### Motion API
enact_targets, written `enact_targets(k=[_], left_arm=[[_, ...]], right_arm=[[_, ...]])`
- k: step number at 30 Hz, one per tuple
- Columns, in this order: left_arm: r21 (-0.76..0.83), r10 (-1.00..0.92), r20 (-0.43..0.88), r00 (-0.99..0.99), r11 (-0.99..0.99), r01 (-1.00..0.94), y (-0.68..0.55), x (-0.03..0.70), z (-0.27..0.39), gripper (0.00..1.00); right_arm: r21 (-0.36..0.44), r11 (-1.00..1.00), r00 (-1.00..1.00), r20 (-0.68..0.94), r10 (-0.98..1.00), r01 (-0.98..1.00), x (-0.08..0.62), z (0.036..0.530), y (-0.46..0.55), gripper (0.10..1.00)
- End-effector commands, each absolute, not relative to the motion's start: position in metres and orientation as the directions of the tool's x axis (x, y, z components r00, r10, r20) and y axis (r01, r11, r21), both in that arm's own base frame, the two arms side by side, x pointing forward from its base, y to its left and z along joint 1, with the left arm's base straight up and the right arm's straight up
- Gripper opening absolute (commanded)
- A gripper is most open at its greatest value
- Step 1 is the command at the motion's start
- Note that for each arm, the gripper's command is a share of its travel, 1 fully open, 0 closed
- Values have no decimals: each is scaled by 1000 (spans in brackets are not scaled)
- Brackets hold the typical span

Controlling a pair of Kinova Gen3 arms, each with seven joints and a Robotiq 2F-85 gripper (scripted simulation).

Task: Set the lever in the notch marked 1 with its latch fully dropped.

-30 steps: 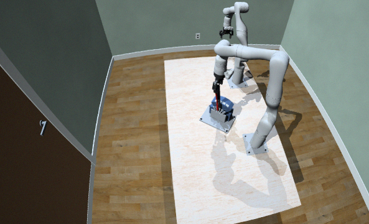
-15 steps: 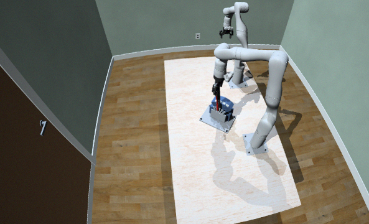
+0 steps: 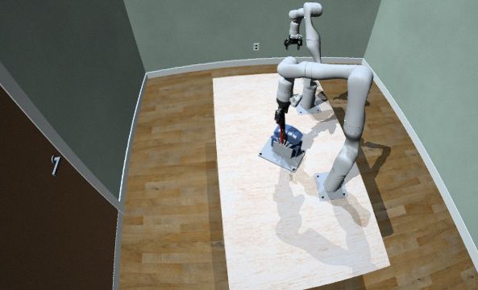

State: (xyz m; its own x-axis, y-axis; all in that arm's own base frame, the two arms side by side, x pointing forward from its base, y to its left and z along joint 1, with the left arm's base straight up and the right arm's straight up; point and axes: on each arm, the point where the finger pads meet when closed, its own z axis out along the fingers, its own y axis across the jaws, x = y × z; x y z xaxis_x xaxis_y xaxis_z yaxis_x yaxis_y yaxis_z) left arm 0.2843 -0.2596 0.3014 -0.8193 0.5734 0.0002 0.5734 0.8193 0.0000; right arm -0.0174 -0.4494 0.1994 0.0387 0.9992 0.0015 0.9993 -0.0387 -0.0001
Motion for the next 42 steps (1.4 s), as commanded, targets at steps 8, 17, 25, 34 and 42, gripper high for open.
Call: enact_targets(k=[8,17,25,34,42], left_arm=[[0,573,-2,-819,819,573,-260,285,302,975],[0,573,-2,-819,819,573,-260,285,302,975],[0,573,-2,-819,819,573,-260,285,302,975],[0,573,-2,-819,819,573,-260,285,302,99],[0,573,-2,-819,819,573,-260,285,302,99]], right_arm=[[0,-39,39,0,999,999,-17,200,-450,1000],[0,-39,39,0,999,999,-17,200,-450,1000],[0,-39,39,0,999,999,-17,200,-450,1000],[0,-39,39,0,999,999,-17,200,-450,1000],[0,-39,39,0,999,999,-17,200,-450,1000]])
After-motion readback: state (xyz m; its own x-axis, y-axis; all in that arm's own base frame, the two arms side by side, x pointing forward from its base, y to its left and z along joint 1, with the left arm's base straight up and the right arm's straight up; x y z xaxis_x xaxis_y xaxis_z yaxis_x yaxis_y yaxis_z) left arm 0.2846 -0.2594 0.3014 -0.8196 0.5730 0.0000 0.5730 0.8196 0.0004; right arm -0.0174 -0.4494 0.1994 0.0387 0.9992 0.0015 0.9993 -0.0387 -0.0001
